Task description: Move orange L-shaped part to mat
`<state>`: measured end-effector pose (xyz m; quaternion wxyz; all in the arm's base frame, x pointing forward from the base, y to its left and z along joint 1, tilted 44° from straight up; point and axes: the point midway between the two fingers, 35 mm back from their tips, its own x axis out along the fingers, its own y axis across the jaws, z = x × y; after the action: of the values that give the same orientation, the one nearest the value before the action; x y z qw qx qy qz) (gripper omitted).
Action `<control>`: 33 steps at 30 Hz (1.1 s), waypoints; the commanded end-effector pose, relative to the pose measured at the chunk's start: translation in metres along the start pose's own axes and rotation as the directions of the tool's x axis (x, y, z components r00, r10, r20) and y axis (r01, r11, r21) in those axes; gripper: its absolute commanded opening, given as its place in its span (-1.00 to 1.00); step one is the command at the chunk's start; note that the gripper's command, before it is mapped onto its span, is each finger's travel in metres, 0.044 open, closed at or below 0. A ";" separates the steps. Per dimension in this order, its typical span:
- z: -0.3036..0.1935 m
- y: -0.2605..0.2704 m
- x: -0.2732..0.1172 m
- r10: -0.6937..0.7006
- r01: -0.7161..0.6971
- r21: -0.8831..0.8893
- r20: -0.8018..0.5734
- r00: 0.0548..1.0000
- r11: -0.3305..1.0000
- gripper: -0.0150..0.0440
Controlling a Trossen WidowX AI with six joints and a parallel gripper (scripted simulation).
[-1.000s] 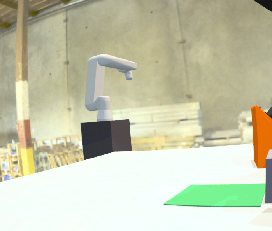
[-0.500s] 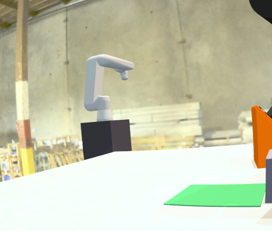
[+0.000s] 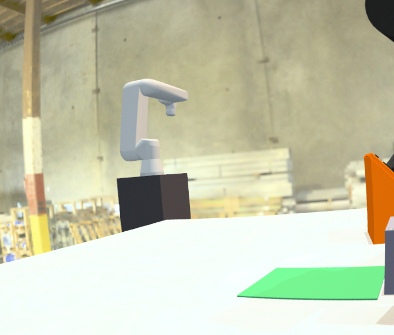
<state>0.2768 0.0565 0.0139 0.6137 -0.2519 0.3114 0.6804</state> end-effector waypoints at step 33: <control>-0.001 0.000 -0.027 -0.001 0.001 0.005 0.002 1.000 1.000 -0.49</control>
<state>0.2779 0.0425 0.0282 0.6127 -0.2451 0.3147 0.6823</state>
